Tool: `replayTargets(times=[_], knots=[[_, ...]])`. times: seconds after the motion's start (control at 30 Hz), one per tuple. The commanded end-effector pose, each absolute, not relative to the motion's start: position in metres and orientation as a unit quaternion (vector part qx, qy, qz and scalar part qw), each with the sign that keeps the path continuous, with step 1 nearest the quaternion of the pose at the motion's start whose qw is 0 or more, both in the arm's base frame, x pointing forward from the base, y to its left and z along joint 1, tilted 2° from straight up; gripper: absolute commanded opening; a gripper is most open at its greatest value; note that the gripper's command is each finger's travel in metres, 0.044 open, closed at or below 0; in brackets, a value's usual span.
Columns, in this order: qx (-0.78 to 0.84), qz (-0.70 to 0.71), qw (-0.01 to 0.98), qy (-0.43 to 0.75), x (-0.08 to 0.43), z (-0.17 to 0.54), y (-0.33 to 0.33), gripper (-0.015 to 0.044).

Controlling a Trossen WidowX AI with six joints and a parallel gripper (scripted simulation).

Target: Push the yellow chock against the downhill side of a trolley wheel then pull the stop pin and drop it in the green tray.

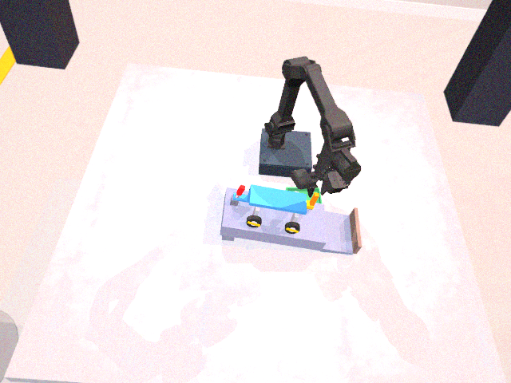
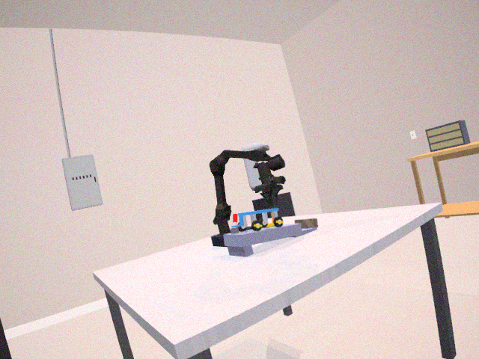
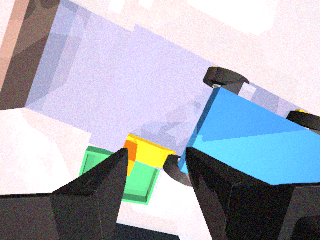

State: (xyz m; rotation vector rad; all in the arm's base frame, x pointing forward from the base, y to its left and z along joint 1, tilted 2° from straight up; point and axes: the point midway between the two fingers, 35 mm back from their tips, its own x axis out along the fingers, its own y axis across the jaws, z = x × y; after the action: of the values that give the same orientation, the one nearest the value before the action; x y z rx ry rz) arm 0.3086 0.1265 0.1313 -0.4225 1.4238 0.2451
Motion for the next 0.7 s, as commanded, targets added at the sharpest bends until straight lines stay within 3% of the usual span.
replayTargets(times=[0.0, 0.67], knots=[[-0.245, 0.141, 0.721, 0.633, 0.318, 0.139, 0.106, 0.019], [-0.498, 0.308, 0.541, 0.604, 0.332, 0.163, -0.015, 0.019]])
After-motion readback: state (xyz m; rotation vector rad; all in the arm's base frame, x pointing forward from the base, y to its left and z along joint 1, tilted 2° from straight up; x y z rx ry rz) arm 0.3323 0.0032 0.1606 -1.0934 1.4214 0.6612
